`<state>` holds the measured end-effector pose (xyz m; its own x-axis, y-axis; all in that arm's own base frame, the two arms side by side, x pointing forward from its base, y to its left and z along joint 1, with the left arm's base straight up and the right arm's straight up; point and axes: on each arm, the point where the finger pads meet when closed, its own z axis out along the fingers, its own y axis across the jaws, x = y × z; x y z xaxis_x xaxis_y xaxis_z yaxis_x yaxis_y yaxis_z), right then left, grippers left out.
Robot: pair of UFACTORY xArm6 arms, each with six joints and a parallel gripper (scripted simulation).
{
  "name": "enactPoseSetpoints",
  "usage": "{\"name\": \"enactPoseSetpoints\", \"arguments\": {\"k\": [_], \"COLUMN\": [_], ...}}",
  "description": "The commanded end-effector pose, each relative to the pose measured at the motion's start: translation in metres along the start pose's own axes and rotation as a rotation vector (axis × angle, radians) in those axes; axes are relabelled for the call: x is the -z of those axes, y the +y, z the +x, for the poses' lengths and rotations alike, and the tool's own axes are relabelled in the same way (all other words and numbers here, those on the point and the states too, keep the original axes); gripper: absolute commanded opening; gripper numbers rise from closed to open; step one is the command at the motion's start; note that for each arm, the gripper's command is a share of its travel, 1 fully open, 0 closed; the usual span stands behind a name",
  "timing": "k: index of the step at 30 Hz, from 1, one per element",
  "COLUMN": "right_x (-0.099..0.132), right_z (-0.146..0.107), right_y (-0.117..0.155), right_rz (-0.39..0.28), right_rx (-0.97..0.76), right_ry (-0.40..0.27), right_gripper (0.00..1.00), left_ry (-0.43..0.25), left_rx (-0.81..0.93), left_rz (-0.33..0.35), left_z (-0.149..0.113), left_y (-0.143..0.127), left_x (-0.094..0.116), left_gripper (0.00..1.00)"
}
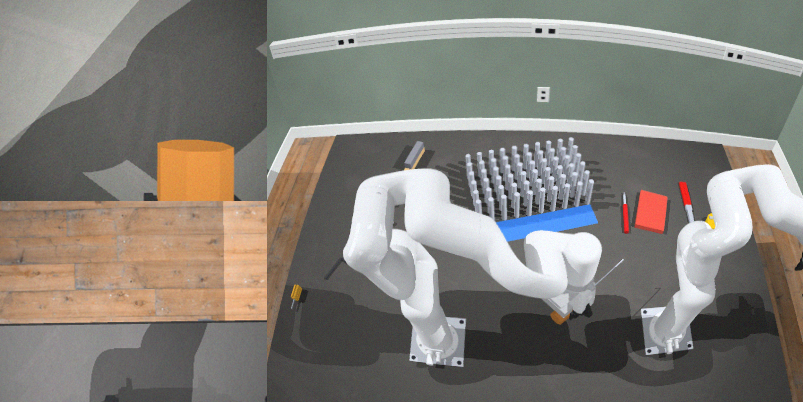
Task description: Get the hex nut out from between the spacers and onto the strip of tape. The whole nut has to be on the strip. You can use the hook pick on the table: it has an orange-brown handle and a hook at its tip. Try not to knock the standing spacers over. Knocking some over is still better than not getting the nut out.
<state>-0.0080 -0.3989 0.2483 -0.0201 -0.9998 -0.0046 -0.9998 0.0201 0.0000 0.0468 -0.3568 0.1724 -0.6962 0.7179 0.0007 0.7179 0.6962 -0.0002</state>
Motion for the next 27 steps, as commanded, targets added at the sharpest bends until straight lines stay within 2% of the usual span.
{"name": "enactPoseSetpoints", "arguments": {"k": [1,5,19,21,27], "right_x": [0.002,0.002,0.002,0.002,0.002], "right_z": [0.001,0.001,0.001,0.001,0.001], "right_y": [0.0,0.0,0.0,0.0,0.0], "right_rz": [0.0,0.0,0.0,0.0,0.0], "right_rx": [0.0,0.0,0.0,0.0,0.0], "right_ry": [0.005,0.005,0.005,0.005,0.005], "right_gripper": [1.0,1.0,1.0,1.0,1.0], "left_ry": [-0.003,-0.003,-0.002,-0.002,-0.001], "left_rx": [0.107,0.157,0.609,0.609,0.799], "left_rz": [0.002,0.002,0.003,0.003,0.004], "left_z": [-0.01,-0.014,-0.052,-0.052,-0.068], "left_y": [0.017,0.025,0.097,0.097,0.128], "left_x": [0.001,0.001,0.002,0.002,0.002], "left_gripper": [0.0,0.0,0.0,0.0,0.0]}}
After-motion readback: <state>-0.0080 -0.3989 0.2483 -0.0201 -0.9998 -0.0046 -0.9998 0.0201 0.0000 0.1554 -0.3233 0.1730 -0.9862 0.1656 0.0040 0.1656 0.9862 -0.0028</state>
